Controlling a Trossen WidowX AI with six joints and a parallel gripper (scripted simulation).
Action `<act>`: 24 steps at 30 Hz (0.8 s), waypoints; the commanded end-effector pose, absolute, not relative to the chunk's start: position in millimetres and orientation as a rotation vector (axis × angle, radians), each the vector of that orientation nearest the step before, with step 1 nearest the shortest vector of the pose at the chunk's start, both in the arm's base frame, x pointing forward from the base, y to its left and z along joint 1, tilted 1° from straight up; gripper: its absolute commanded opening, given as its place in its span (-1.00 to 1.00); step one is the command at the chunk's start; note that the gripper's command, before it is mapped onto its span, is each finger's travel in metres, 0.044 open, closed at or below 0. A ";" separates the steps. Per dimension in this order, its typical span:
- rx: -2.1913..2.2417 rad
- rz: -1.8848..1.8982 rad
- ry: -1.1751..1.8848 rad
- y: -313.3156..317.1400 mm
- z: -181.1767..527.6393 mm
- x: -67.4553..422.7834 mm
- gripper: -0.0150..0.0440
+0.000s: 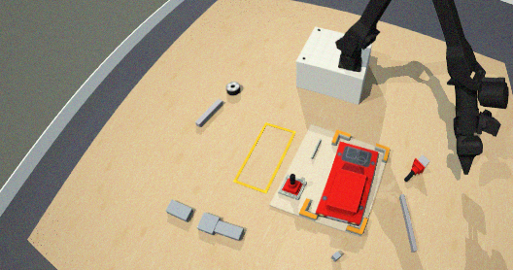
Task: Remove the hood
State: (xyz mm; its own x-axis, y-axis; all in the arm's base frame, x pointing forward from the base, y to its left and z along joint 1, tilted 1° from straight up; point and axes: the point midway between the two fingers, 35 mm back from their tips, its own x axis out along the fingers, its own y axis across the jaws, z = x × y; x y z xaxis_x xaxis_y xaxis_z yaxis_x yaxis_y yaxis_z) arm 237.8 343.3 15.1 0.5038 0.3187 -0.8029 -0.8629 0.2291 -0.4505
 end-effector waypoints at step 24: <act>-0.201 0.135 1.430 108.3 30.2 363.0 1.00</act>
